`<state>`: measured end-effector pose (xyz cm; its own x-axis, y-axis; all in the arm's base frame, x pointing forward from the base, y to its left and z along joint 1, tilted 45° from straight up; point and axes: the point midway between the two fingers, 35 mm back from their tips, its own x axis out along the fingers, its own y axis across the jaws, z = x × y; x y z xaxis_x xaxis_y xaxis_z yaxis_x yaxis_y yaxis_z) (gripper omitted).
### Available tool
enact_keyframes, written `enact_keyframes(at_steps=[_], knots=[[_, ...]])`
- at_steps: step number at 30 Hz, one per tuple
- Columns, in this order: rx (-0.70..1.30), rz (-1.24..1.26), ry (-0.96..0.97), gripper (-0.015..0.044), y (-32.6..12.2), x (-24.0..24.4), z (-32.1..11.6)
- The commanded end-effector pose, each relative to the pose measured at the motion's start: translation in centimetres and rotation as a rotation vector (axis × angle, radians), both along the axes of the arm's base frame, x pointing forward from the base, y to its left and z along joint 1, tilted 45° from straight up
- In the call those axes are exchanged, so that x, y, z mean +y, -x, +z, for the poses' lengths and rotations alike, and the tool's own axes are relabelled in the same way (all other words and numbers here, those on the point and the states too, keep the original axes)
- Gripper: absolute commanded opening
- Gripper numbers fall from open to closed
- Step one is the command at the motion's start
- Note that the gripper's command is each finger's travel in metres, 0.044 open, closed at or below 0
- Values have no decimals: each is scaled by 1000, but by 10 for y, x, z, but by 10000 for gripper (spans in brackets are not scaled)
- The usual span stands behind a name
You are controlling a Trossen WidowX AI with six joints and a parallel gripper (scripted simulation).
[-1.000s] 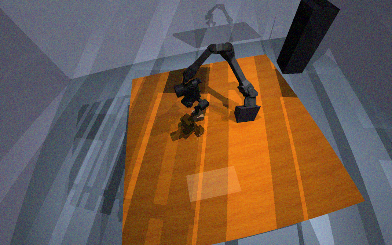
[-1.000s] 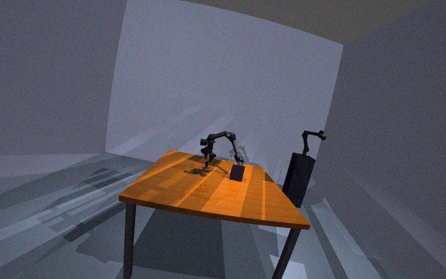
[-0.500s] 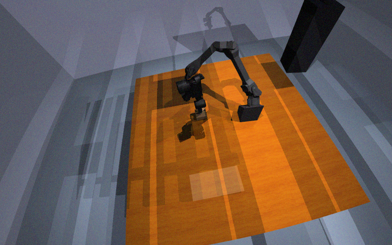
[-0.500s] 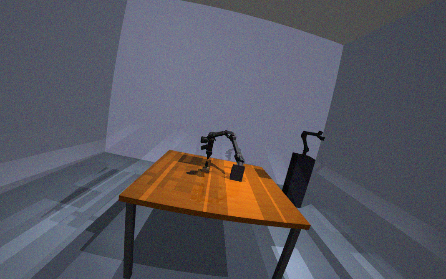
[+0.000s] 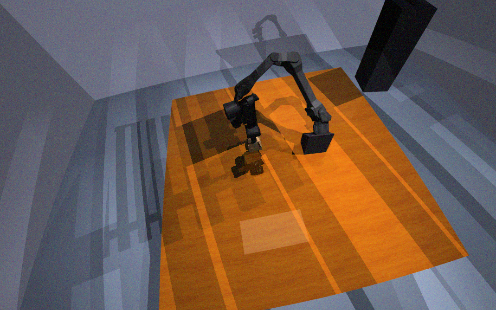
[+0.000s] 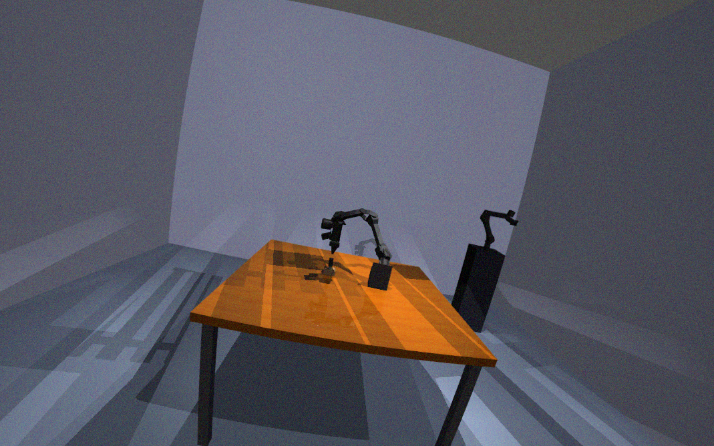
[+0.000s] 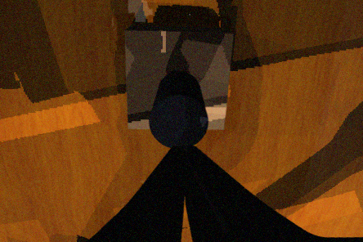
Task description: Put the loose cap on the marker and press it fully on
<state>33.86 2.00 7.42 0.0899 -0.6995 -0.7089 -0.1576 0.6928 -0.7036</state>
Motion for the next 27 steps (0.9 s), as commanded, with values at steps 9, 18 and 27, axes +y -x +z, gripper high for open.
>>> enact_keyframes(at_steps=[9, 18, 27], knots=[[-1, -1, 2, 0, -1, -10, -10], [-1, -1, 3, 0, -2, -19, -20], [-1, -2, 3, 0, -3, -29, -28]])
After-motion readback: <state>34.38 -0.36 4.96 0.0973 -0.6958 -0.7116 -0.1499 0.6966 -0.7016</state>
